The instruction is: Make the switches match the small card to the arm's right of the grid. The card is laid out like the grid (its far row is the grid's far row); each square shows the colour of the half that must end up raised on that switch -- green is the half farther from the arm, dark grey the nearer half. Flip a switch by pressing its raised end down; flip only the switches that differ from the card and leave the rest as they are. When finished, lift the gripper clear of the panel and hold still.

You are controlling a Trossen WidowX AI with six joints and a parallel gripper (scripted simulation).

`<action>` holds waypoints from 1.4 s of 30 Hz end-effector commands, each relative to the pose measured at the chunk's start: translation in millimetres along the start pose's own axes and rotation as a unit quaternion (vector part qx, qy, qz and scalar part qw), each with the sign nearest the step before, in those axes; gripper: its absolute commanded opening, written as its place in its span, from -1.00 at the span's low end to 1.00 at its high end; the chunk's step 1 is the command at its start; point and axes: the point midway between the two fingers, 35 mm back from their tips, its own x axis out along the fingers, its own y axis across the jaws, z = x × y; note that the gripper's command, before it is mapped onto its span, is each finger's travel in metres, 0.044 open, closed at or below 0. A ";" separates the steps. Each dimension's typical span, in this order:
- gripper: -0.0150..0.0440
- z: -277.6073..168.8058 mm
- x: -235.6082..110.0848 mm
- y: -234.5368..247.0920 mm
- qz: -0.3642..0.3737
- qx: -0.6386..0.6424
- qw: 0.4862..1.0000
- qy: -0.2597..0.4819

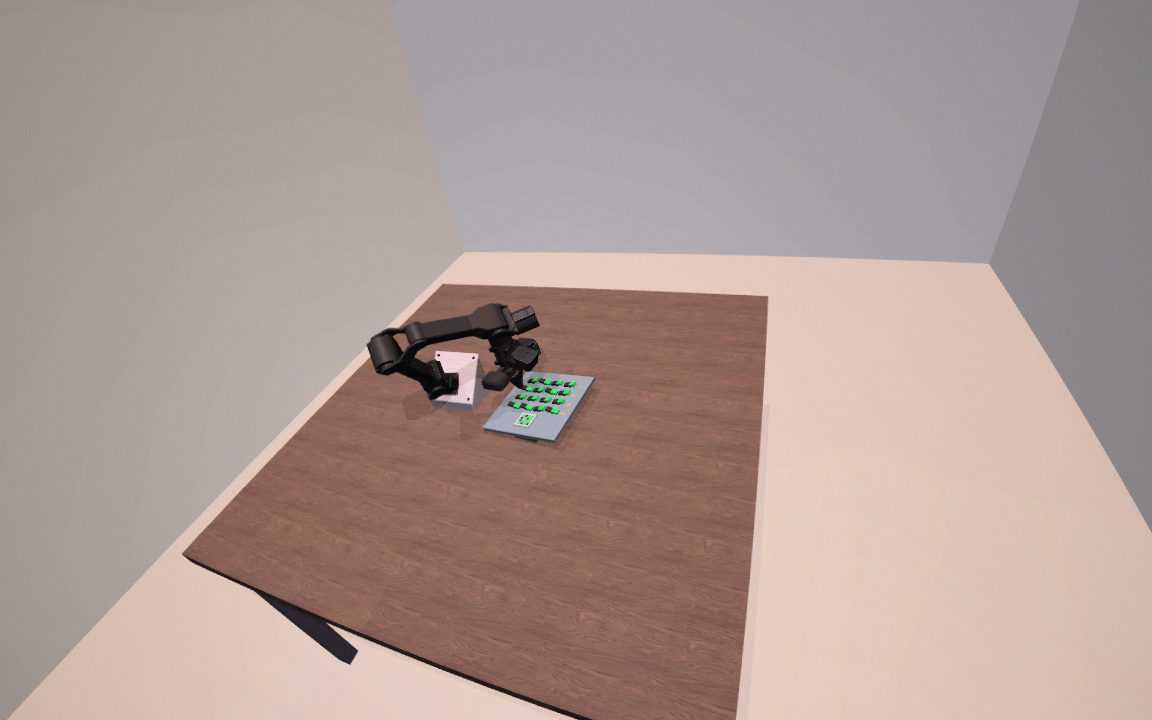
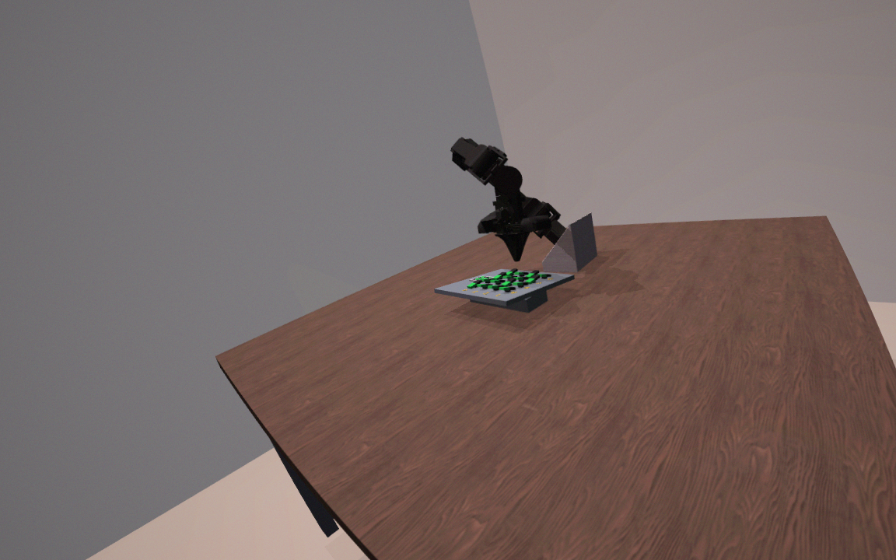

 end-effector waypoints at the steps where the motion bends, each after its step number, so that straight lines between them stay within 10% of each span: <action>1: -0.49 -1.8 10.5 -1.0 -0.005 -0.004 1.000 0.003; 42: -0.49 -1.3 25.3 -1.1 -0.005 -0.004 1.000 0.002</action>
